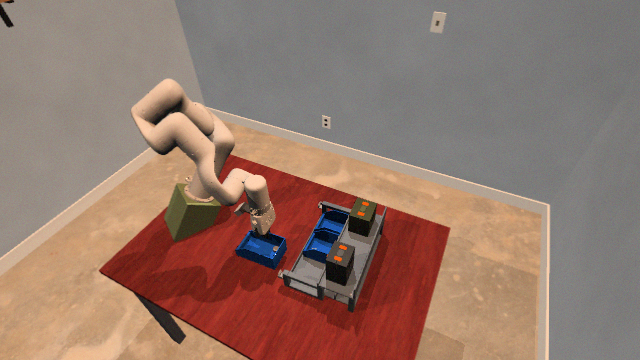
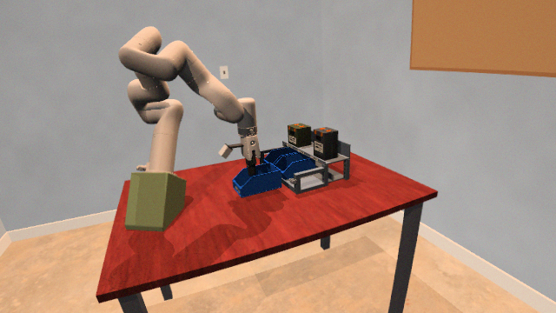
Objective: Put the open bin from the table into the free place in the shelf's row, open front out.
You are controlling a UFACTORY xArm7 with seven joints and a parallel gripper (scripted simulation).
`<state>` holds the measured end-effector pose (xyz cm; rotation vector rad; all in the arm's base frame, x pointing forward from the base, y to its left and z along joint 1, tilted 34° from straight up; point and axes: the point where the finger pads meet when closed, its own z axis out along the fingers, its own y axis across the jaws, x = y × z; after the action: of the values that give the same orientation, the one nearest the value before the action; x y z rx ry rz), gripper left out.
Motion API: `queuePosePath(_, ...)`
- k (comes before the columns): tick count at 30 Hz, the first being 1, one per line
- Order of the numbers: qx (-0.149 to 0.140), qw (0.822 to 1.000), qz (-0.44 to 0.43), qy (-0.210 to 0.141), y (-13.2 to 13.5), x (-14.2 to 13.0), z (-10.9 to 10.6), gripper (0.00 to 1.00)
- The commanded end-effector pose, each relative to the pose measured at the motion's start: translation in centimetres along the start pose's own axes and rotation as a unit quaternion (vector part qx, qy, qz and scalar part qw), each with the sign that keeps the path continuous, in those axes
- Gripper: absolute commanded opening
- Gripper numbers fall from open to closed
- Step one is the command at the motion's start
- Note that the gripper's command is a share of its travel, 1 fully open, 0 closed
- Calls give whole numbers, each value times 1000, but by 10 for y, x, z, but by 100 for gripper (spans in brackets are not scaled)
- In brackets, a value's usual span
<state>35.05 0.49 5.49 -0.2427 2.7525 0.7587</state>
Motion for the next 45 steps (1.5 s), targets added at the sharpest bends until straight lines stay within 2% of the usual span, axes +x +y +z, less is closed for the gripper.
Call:
queuePosePath(1,1,1000,0,-1,-1,-7,-1,0)
queuePosePath(4,1,1000,0,-1,0,-16,-1,0)
queuePosePath(16,1,1000,0,-1,0,-16,-1,0)
queuePosePath(21,1,1000,0,-1,0,-38,-1,0)
queuePosePath(33,1,1000,0,-1,0,-38,-1,0)
queuePosePath(38,1,1000,0,-1,0,-51,-1,0)
queuePosePath(45,1,1000,0,-1,0,-51,-1,0)
